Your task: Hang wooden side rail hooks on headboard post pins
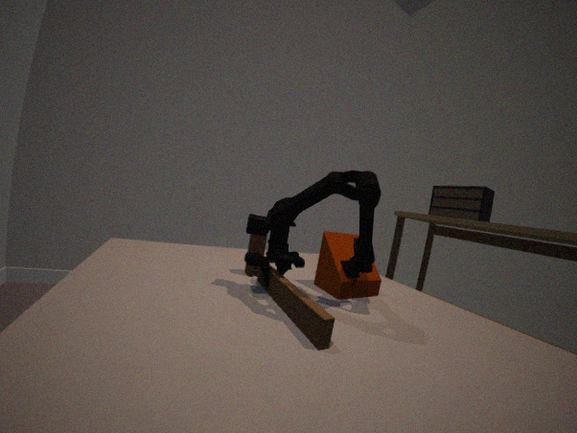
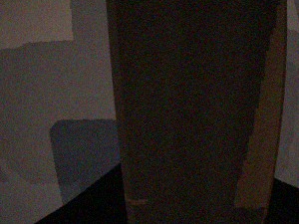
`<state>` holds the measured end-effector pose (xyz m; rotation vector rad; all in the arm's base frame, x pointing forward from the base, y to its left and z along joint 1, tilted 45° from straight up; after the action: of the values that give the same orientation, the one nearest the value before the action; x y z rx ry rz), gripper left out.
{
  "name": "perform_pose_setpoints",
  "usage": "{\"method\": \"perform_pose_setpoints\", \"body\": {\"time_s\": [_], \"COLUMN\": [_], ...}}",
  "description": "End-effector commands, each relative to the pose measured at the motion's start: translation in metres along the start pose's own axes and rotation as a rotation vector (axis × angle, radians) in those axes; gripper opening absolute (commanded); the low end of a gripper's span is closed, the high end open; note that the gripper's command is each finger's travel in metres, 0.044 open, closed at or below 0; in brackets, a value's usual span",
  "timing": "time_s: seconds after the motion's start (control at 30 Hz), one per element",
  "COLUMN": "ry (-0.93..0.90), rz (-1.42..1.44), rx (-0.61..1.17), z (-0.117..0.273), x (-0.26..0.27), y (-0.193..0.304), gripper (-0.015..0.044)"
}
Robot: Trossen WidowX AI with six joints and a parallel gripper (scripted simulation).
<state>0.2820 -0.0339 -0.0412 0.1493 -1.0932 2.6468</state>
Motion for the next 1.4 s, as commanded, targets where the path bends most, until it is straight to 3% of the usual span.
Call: {"method": "perform_pose_setpoints", "body": {"time_s": [0.0, 1.37], "ry": [0.011, 0.012], "rz": [0.006, 0.006], "rx": [0.001, 0.001], "z": [0.0043, 0.0112], "x": [-0.0026, -0.0025], "y": [-0.0002, -0.0001], "gripper": [0.0, 0.0]}}
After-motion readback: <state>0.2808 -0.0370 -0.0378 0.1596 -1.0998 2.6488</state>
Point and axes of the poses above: the point midway between the two fingers, 35 mm back from their tips, its own z axis back along the fingers, its own x axis across the jaws, y = z × x, the point moved 3 cm from there along z, back along the fingers, and after that the axes turned 13 degrees about -z, right-handed, at the moved point
